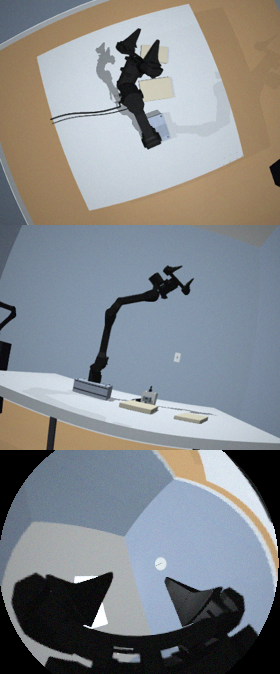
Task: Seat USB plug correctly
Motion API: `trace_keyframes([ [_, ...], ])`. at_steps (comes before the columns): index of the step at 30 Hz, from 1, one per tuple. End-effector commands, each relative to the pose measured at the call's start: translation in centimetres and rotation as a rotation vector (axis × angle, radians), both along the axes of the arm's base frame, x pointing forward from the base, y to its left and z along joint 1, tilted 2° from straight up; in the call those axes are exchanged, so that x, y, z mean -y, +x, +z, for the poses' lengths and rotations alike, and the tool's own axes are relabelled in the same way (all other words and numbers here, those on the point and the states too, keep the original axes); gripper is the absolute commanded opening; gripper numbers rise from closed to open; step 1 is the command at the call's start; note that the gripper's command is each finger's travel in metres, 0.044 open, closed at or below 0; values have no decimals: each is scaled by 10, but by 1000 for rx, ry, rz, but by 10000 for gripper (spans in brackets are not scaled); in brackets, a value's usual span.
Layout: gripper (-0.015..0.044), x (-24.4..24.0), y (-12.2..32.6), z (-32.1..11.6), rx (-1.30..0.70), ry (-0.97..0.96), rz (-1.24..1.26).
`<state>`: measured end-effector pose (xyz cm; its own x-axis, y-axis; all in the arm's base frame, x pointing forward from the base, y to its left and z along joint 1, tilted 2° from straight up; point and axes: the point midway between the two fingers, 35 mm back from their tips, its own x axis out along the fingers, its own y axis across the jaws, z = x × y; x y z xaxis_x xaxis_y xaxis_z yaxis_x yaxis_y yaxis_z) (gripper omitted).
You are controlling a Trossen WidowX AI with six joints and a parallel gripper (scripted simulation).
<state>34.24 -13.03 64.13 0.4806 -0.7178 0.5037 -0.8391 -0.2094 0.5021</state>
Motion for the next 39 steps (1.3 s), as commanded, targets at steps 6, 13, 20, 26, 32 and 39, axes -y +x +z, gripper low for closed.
trace_keyframes([
  [6, 440, -38, 110, -133, -585, -52, 227],
  [13, 440, -78, 143, -267, -1041, -29, 444],
  [20, 440, -121, 115, -406, -1522, 69, 674],
  [26, 440, -156, 39, -504, -1962, 248, 865],
  [32, 440, -177, -22, -540, -2214, 402, 952],
  [39, 440, -180, -23, -540, -2214, 402, 952],
])
